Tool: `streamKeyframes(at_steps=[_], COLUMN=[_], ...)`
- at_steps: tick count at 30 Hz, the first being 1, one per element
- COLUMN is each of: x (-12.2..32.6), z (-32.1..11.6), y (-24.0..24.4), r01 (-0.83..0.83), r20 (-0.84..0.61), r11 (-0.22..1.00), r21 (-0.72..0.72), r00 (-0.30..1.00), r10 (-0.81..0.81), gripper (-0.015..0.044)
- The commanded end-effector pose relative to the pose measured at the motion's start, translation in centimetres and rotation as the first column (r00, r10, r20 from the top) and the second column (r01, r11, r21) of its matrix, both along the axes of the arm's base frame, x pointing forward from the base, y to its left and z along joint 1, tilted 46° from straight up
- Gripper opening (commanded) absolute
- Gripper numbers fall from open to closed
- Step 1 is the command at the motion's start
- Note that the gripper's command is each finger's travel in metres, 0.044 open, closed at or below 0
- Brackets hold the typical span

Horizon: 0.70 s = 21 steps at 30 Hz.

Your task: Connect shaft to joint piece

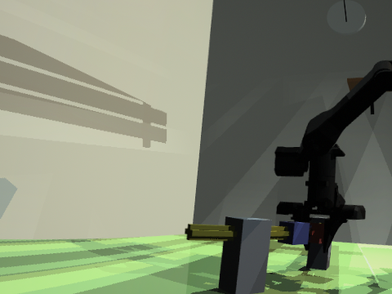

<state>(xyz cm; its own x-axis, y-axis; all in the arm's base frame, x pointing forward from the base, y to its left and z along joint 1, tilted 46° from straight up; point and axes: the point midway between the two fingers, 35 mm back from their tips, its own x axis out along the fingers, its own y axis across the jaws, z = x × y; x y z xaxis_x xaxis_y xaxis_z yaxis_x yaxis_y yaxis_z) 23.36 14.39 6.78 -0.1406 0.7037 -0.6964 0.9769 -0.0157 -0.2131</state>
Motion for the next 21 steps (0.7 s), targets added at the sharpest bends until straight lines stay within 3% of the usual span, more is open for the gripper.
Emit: streamKeyframes(at_steps=[1,17,21], x=[0.01,0.01,0.0], z=[0.0,0.0,0.0], y=[0.05,0.05,0.0], r01=[0.003,0.003,0.0], r20=[-0.003,-0.003,0.0], r11=[1.0,1.0,1.0], r21=[0.002,0.002,0.0], r00=[1.0,1.0,1.0], r10=[-0.003,-0.003,0.0], gripper=[0.0182,0.0182,0.0147])
